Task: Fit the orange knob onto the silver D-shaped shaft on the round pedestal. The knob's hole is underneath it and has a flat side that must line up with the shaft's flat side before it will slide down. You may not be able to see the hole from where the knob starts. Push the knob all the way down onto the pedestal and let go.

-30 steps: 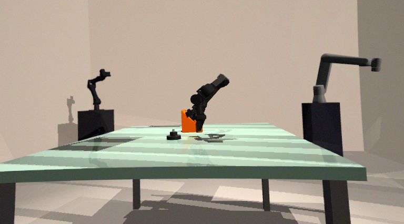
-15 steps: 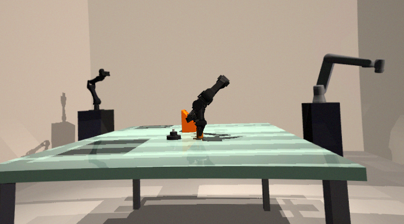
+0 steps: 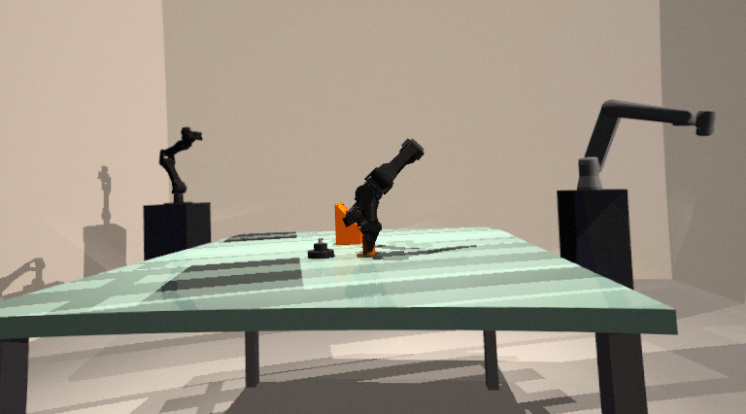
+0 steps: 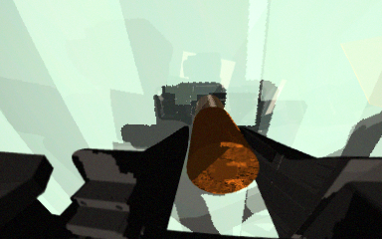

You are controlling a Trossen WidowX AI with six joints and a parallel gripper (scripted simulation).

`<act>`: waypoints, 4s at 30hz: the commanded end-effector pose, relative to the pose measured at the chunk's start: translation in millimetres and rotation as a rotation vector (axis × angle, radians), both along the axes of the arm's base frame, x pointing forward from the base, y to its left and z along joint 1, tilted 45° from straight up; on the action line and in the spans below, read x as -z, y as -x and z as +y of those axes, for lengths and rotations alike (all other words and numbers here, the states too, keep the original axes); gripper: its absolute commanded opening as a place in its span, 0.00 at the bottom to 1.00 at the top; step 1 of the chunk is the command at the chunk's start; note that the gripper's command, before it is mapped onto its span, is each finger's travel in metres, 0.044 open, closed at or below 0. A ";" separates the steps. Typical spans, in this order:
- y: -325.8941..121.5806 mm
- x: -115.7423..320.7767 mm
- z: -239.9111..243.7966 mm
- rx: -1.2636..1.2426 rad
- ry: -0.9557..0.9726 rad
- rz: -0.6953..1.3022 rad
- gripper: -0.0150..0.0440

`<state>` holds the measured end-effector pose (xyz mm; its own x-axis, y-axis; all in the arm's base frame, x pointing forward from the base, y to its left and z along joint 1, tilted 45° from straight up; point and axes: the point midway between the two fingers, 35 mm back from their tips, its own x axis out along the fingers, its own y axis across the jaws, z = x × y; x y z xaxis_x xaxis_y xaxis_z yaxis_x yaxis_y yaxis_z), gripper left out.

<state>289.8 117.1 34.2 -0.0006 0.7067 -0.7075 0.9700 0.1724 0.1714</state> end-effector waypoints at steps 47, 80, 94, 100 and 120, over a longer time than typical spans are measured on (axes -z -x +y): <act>-2.4 -22.8 -26.3 0.002 0.001 0.007 1.00; 0.0 2.3 0.8 0.002 -0.004 0.008 0.64; -2.0 -2.0 -4.6 0.002 -0.001 0.007 0.29; -6.0 -13.0 -18.0 0.004 0.005 0.006 0.25; -12.2 -53.2 -63.4 0.004 0.013 0.007 0.25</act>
